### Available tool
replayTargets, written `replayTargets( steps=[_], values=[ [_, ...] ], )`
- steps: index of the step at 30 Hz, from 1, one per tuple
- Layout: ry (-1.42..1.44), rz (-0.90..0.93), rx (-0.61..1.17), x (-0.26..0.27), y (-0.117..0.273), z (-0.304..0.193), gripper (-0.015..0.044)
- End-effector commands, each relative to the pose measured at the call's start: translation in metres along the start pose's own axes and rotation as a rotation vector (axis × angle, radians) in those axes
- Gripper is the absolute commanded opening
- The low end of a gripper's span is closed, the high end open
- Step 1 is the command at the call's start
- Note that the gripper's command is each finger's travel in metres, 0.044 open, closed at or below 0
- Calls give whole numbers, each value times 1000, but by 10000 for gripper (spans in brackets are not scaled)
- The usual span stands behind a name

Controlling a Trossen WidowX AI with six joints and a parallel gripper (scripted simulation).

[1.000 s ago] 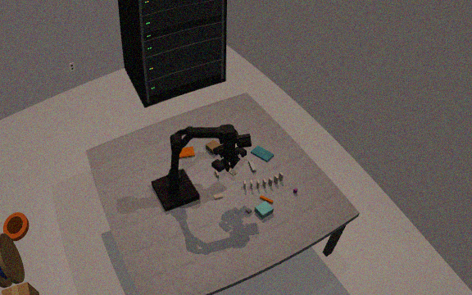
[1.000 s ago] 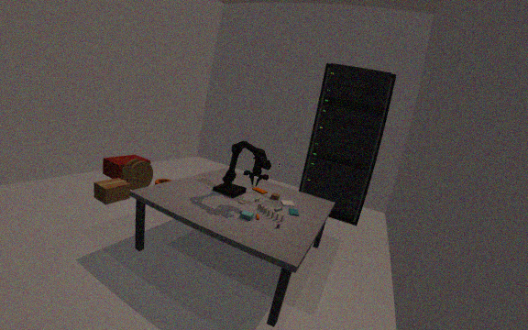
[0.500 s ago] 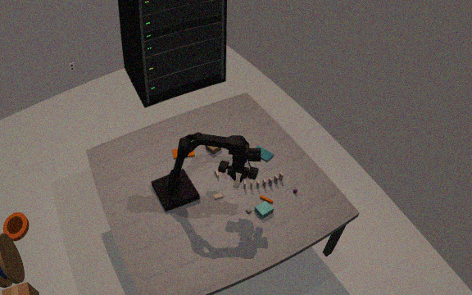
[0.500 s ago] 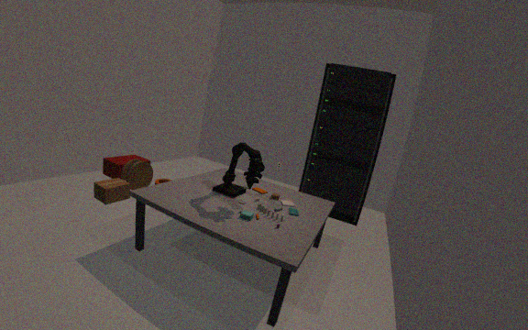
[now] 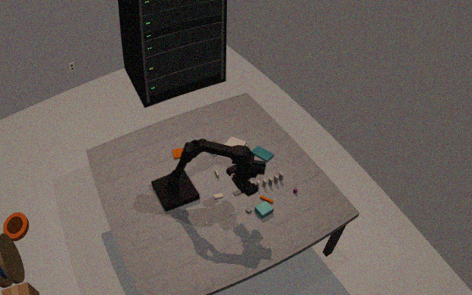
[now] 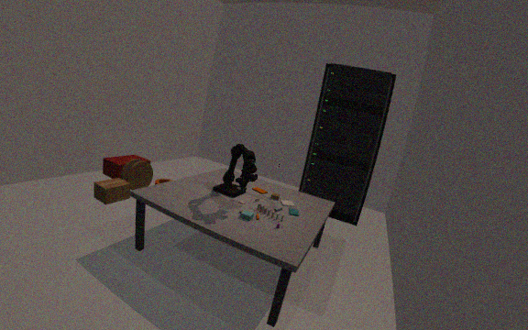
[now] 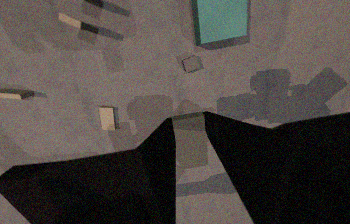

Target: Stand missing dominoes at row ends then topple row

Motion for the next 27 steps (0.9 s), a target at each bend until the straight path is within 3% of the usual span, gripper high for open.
replayTargets(
  steps=[1,27],
  values=[
    [-25,-4,-6,-2,1,0,107],
    [-272,90,-538,-49,-62,19,107]
  ],
)
Point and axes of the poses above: the point midway between the two fingers, 35 mm back from their tips, its own y axis back along the fingers, its own x axis across the jaws, z = x × y, the point moved 7 cm from there along y, back along the fingers, and after that the axes turned 11 degrees about -y, right-handed, at the moved point
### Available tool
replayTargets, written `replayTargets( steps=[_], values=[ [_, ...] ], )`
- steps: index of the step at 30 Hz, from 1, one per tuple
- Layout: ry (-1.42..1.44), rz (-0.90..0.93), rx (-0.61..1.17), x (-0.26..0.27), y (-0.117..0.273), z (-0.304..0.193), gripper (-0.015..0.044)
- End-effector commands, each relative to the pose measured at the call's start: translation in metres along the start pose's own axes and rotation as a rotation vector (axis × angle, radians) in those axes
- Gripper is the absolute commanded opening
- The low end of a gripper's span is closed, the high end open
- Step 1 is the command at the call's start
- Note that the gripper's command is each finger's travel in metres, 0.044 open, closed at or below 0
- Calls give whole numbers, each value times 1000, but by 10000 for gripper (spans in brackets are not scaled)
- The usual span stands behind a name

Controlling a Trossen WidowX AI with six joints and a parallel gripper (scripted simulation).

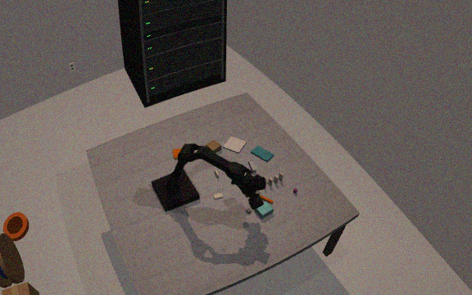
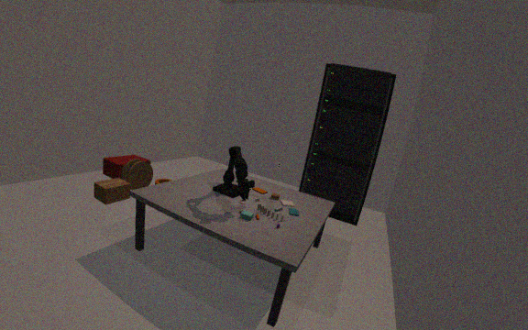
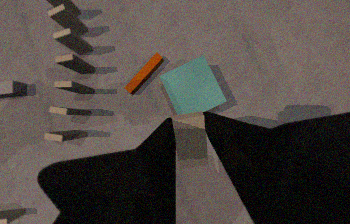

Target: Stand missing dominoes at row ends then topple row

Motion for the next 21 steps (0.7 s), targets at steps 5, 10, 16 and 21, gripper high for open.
replayTargets(
  steps=[5,10,16,21],
  values=[
    [-54,39,-170,-14,-11,-4,107],
    [-74,65,-268,-22,-16,-9,107],
    [-90,97,-381,-29,-20,-16,107],
    [-94,125,-472,-34,-21,-23,107]
  ],
)
Point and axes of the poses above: the point midway between the two fingers, 35 mm back from their tips, its own y axis back along the fingers, its own x axis across the jaws, z = x × y, the point moved 7 cm from there along y, back along the fingers, and after that the axes turned 11 degrees about -y, right-handed, at the moved point
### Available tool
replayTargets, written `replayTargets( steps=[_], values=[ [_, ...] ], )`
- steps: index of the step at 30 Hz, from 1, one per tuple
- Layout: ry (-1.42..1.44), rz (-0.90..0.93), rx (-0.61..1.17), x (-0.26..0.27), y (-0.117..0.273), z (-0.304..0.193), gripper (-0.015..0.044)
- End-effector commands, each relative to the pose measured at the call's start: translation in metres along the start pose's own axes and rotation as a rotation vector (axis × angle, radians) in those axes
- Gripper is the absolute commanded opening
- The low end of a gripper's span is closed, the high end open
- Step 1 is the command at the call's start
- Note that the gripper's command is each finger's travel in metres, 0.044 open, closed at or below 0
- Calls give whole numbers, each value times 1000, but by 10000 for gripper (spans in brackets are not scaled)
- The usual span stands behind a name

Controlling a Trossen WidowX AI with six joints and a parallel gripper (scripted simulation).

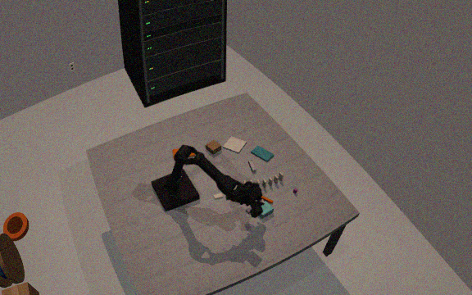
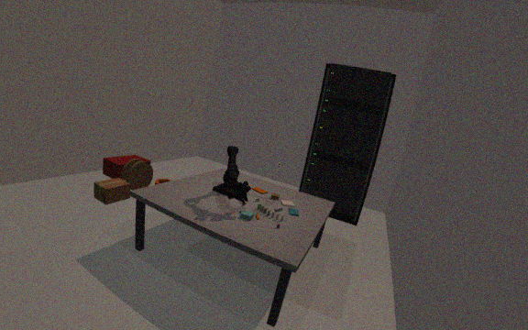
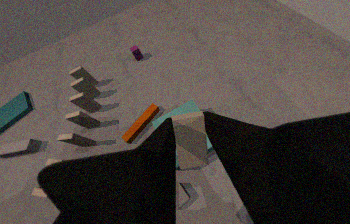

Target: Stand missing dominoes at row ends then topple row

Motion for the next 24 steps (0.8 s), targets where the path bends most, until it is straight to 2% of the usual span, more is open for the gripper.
replayTargets(
  steps=[1,24],
  values=[
    [-5,27,-78,-4,4,-5,107],
    [60,191,-418,-8,35,-46,107]
  ],
)
Point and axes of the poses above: the point midway between the two fingers, 35 mm back from their tips, its own y axis back along the fingers, its own x axis across the jaws, z = x × y, the point moved 7 cm from there along y, back along the fingers, and after that the axes turned 11 degrees about -y, right-handed, at the moved point
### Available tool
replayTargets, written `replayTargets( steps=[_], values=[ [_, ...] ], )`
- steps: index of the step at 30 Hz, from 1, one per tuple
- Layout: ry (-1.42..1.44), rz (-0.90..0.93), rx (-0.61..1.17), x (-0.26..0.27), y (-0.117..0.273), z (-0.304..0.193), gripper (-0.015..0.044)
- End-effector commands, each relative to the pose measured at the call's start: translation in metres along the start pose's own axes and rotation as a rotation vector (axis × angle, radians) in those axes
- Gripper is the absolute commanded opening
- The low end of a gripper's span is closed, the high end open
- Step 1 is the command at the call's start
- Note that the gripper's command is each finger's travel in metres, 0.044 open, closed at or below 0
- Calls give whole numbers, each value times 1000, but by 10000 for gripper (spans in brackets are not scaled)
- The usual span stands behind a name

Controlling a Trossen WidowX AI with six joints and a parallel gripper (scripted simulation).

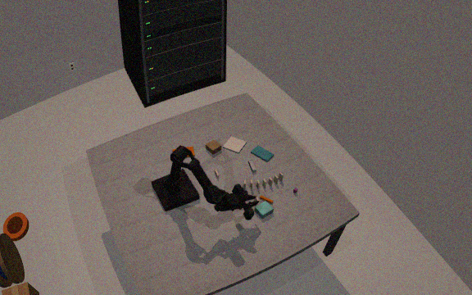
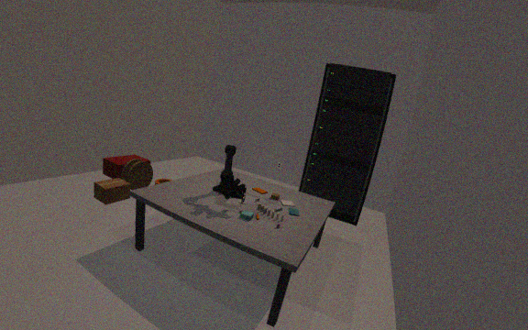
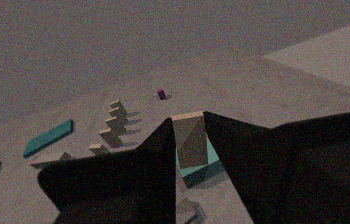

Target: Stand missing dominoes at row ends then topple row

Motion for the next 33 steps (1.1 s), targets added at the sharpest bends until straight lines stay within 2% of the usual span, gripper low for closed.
replayTargets(
  steps=[1,20,33],
  values=[
    [20,36,-53,5,11,-5,107],
    [146,190,-204,38,59,-31,107],
    [150,195,-207,39,60,-31,107]
  ],
)
Point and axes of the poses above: the point midway between the two fingers, 35 mm back from their tips, its own y axis back along the fingers, its own x axis across the jaws, z = x × y, the point moved 7 cm from there along y, back along the fingers, and after that the axes turned 11 degrees about -y, right-handed, at the moved point
